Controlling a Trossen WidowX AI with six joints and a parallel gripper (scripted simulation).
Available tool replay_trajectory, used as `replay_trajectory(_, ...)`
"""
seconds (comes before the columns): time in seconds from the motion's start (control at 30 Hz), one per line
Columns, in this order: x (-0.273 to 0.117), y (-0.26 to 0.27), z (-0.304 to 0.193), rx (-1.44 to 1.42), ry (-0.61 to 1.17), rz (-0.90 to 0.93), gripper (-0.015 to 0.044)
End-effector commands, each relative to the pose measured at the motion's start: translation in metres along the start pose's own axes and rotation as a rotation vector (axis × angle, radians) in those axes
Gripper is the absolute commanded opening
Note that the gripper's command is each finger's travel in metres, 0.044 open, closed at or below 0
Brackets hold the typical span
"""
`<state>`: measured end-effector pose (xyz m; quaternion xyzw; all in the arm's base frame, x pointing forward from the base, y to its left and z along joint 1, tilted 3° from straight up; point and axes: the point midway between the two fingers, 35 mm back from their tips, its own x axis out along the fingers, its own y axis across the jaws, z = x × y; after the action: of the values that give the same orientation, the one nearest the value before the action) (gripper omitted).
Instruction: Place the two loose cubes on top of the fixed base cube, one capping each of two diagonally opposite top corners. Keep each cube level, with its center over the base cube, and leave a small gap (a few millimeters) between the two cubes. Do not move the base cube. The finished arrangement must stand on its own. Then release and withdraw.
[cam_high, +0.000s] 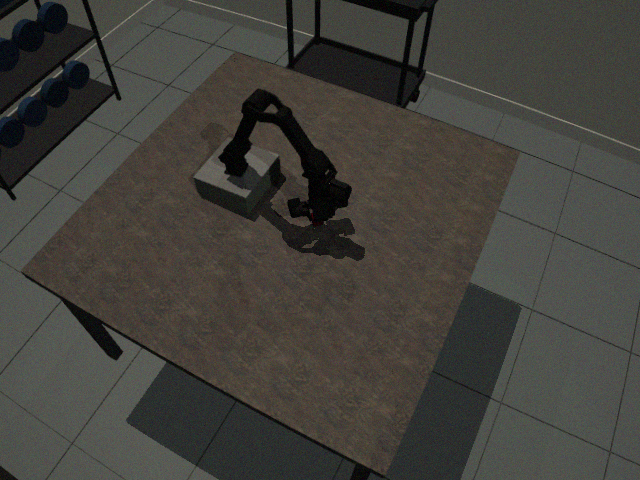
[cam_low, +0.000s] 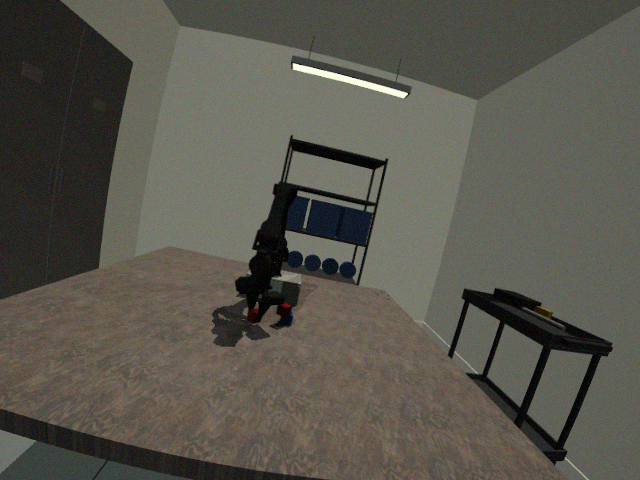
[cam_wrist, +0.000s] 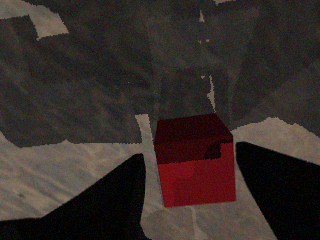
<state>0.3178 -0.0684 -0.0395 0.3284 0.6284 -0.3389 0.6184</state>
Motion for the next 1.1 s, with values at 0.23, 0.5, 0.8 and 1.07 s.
replay_trajectory(0.23, -0.003, -0.001, 0.0, -0.004, 0.002, -0.005, 0.0105)
replay_trajectory(0.5, -0.027, 0.002, 0.002, -0.004, 0.002, -0.005, 0.0105)
replay_trajectory(0.8, -0.055, 0.003, 0.003, -0.004, 0.001, -0.005, 0.0105)
replay_trajectory(1.07, -0.081, 0.003, 0.002, -0.004, 0.001, -0.005, 0.0105)
